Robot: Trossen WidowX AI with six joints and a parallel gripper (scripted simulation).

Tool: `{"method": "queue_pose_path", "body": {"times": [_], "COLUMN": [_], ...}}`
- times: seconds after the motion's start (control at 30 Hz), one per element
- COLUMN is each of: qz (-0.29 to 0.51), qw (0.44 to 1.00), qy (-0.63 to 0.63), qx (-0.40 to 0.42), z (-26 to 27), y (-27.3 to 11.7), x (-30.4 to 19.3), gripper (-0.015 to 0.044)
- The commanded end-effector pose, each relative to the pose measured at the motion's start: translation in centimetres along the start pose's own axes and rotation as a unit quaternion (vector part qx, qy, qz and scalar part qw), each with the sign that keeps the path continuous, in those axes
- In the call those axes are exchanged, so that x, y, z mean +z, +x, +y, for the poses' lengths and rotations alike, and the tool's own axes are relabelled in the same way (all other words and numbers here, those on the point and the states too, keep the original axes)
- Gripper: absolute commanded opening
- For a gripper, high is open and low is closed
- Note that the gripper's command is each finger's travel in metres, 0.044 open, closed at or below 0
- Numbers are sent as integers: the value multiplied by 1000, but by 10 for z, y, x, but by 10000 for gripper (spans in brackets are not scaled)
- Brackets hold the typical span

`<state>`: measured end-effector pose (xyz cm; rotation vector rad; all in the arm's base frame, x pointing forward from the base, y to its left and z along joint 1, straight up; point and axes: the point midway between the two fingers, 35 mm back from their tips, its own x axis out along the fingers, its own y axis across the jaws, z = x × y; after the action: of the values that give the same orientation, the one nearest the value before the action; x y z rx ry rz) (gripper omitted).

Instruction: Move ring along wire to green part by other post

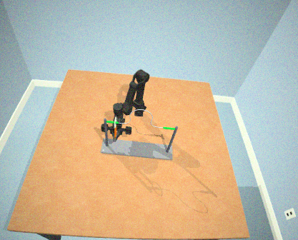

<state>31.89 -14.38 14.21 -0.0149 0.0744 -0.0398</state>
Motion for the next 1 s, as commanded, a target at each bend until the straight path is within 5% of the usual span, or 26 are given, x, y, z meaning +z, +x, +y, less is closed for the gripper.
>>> {"method": "queue_pose_path", "body": {"times": [0.0, 0.97], "qz": [0, -1], "qw": [1000, 1000], "qy": [2, 20], "qx": [-1, 1], "z": [2, 36], "y": [0, 0], "x": [0, 0], "gripper": [-150, -150]}}
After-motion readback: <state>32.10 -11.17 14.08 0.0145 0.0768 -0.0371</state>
